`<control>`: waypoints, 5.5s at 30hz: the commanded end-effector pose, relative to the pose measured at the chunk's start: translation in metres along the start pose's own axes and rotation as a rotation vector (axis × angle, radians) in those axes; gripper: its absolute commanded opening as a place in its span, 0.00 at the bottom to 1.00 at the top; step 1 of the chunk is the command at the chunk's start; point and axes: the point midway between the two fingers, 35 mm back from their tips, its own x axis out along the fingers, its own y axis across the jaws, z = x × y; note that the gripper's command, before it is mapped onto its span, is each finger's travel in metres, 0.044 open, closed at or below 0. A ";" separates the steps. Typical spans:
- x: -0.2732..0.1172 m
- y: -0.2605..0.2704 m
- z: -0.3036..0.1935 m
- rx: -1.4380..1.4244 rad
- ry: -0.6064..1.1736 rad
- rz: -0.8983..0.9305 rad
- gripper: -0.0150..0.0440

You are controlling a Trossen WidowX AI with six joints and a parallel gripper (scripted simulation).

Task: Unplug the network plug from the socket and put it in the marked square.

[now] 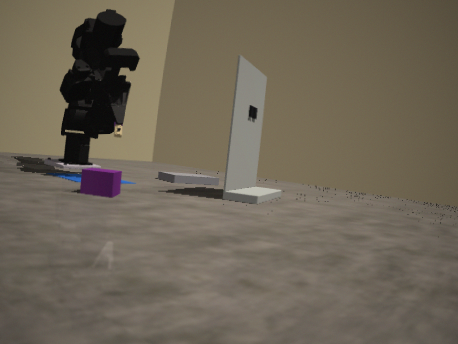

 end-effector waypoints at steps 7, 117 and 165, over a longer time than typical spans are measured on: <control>-0.020 -0.025 0.022 0.022 -0.165 -0.148 0.25; 0.003 -0.068 0.028 0.024 -0.185 -0.171 0.52; -0.040 -0.031 0.022 0.026 -0.187 -0.173 0.52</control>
